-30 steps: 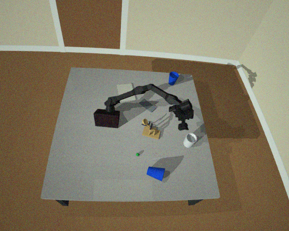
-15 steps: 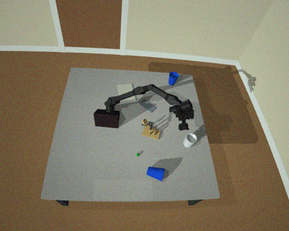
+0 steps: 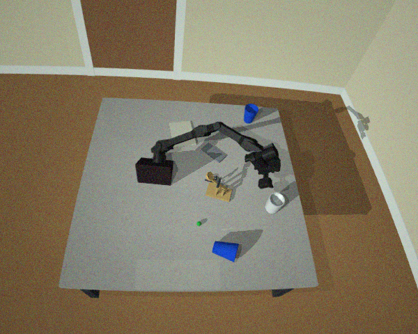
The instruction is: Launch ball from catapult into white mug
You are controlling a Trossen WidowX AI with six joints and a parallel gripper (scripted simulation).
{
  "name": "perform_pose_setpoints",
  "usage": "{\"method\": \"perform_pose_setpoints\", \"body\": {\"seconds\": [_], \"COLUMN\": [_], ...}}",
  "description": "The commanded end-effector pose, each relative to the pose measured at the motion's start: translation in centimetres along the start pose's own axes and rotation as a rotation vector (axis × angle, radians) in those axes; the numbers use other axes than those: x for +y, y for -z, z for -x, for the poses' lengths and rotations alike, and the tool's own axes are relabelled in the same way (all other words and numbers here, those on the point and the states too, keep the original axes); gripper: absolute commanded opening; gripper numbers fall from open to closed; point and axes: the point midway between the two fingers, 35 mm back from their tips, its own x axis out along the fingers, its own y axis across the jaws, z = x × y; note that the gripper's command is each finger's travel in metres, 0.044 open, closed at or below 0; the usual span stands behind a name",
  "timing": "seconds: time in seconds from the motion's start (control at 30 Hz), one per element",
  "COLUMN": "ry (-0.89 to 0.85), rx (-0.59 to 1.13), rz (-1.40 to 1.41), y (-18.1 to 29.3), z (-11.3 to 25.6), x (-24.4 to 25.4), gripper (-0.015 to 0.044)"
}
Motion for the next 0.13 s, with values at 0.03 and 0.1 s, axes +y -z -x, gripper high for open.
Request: {"method": "perform_pose_setpoints", "body": {"seconds": [0.03, 0.1], "ry": [0.0, 0.0], "rx": [0.0, 0.0], "rz": [0.0, 0.0], "y": [0.01, 0.01], "z": [-0.02, -0.02], "x": [0.03, 0.03], "gripper": [0.044, 0.044]}}
